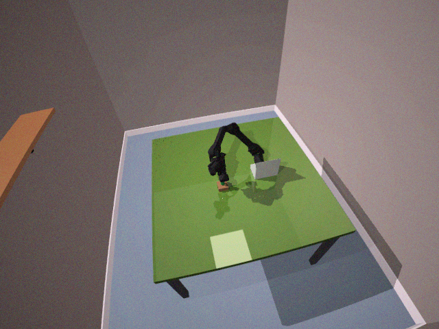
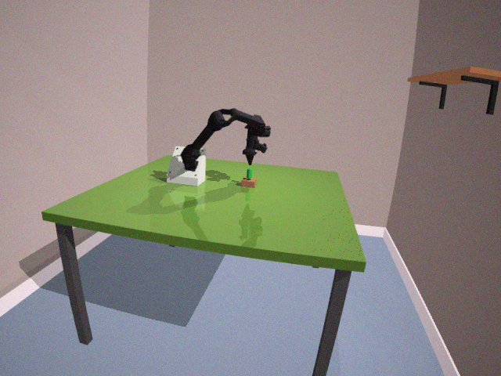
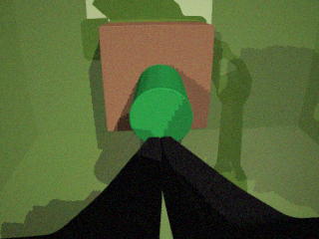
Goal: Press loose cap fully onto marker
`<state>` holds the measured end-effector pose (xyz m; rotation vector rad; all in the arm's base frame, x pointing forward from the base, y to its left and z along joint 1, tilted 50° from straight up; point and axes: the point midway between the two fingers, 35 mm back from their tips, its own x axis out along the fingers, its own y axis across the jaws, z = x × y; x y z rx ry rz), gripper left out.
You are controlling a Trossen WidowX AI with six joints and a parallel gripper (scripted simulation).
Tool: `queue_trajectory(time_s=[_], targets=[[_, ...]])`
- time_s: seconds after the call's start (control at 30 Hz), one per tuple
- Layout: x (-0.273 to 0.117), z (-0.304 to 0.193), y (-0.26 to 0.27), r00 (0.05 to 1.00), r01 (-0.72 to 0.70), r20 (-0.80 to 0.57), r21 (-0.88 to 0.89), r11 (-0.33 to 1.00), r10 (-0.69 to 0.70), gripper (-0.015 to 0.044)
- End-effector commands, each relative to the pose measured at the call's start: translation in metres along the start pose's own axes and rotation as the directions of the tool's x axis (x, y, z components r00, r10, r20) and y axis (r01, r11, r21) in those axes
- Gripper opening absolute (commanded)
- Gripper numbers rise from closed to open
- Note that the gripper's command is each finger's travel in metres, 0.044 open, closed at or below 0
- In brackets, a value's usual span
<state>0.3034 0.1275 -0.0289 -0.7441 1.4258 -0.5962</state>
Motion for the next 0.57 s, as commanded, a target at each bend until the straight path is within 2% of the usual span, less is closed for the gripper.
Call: queue_trajectory(time_s=[0.0,0.07,0.17,0.53], targets=[[-0.048,0.001,0.003,1.0,-0.018,0.019,0.006,1.0,0.018,0.0],[-0.065,-0.001,0.002,1.0,-0.017,0.019,0.006,1.0,0.017,0.0],[-0.067,-0.002,0.001,1.0,-0.016,0.019,0.006,1.0,0.016,0.0],[-0.067,-0.002,0.001,1.0,-0.016,0.019,0.006,1.0,0.016,0.0289]])
